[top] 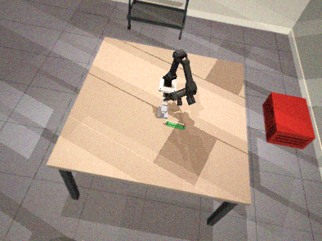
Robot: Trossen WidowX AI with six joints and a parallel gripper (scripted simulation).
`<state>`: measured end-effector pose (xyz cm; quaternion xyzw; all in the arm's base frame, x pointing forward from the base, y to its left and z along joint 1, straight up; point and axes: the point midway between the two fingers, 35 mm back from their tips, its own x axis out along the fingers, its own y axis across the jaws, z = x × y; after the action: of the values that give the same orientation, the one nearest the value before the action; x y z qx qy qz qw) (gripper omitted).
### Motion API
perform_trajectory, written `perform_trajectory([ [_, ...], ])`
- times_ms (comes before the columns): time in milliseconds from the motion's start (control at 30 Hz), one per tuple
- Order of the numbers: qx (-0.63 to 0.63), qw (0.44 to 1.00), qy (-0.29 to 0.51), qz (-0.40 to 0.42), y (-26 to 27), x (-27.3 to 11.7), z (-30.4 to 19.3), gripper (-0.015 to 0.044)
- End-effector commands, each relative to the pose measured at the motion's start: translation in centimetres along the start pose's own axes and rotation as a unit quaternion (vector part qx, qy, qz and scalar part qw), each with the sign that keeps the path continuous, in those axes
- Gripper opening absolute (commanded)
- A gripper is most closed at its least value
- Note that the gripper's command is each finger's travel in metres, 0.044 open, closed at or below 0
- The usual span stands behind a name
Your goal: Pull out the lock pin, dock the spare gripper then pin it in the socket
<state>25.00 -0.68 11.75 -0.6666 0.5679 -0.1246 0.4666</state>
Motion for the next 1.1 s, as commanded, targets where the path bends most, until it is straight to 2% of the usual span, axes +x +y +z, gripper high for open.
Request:
perform_trajectory([
  [0, 0.0, 1.0, 0.0, -0.007, -0.4, 0.2, 0.5, 0.0],
  [767, -0.004, 1.0, 0.001, -0.002, 0.0, 0.8, 1.2, 0.0],
  [1067, -0.004, 1.0, 0.001, -0.002, 0.0, 0.8, 1.2, 0.0236],
])
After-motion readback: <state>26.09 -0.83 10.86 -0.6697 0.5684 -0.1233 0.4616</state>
